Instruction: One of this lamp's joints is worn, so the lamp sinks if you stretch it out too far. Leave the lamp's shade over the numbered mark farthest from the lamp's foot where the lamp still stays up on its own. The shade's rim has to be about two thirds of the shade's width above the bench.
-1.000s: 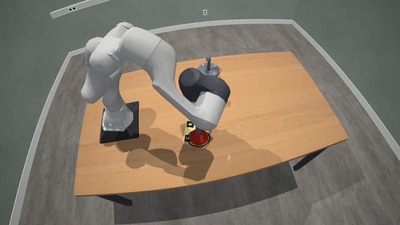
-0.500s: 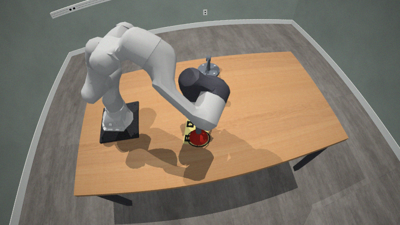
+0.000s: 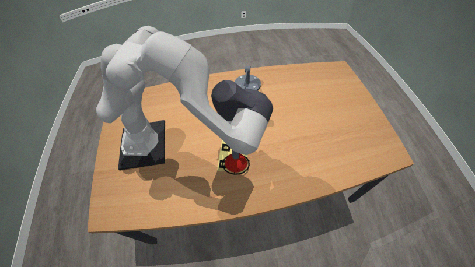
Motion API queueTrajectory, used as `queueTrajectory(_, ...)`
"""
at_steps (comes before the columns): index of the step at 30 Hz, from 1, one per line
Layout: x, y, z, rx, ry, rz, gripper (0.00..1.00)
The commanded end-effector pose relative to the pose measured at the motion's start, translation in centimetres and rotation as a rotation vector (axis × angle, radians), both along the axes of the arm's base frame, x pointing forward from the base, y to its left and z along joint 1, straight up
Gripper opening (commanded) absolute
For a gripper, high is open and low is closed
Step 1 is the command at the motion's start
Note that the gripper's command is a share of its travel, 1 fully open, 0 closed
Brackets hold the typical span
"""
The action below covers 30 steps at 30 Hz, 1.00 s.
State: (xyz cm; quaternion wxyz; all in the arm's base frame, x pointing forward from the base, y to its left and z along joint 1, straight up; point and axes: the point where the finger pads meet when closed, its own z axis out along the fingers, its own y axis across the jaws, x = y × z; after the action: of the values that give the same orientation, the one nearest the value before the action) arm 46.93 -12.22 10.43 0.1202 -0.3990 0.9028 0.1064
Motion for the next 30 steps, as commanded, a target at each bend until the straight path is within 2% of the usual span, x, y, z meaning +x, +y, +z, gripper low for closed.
queueTrajectory(1, -0.03, -0.14, -0.03, -0.003, -0.029, 0.105, 0.1)
queueTrajectory(9, -0.03, -0.03, 0.01, 0.001, 0.001, -0.001, 0.1)
queueTrajectory(30, 0.14, 0.18, 0.25, -0.002, -0.009, 0.032, 0.1)
